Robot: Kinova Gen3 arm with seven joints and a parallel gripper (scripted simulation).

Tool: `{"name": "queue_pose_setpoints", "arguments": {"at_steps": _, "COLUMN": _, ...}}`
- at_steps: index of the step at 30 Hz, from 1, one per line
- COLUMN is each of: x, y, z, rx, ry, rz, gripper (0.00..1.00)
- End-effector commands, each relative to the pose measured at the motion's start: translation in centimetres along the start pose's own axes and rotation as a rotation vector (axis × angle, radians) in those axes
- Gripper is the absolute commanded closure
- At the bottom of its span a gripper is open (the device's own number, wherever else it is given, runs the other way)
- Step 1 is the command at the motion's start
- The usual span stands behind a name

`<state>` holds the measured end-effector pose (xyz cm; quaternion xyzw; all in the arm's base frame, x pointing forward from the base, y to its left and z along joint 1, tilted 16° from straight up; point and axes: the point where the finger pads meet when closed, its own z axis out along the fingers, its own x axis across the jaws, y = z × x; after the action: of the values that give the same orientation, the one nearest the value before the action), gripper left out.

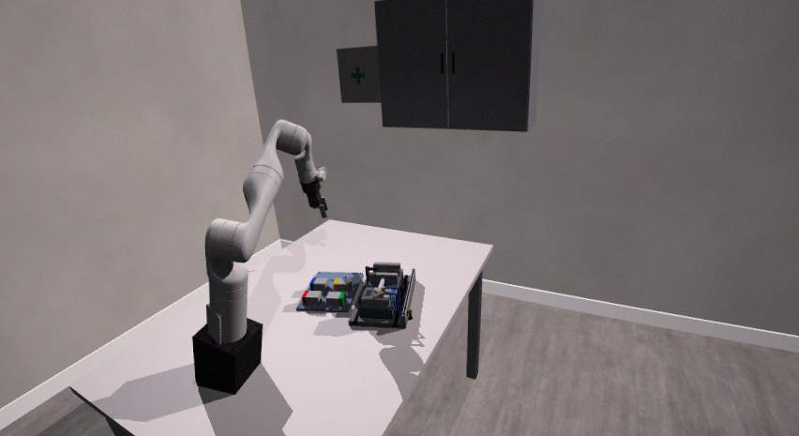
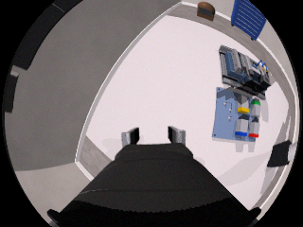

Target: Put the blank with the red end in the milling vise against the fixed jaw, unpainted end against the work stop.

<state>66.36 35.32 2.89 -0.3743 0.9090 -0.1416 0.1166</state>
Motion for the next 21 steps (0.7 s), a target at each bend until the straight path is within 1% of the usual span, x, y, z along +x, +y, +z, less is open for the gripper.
{"name": "queue_pose_setpoints", "arguments": {"at_steps": 1, "x": 0.0, "y": -0.2, "z": -0.4, "rx": -0.006, "ry": 0.016, "rz": 0.026, "gripper": 0.0}}
{"name": "queue_pose_setpoints", "arguments": {"at_steps": 9, "x": 1.8, "y": -0.4, "z": -1.4, "rx": -0.034, "ry": 0.102, "rz": 0.108, "gripper": 0.0}}
{"name": "queue_pose_setpoints", "arguments": {"at_steps": 11, "x": 1.8, "y": -0.4, "z": -1.4, "rx": -0.034, "ry": 0.102, "rz": 0.108, "gripper": 0.0}}
{"name": "queue_pose_setpoints", "arguments": {"at_steps": 12, "x": 2.1, "y": -0.4, "z": -1.8, "rx": -0.036, "ry": 0.104, "rz": 0.112, "gripper": 0.0}}
{"name": "queue_pose_setpoints", "arguments": {"at_steps": 21, "x": 4.3, "y": -0.6, "z": -3.0, "rx": -0.059, "ry": 0.176, "rz": 0.18, "gripper": 0.0}}
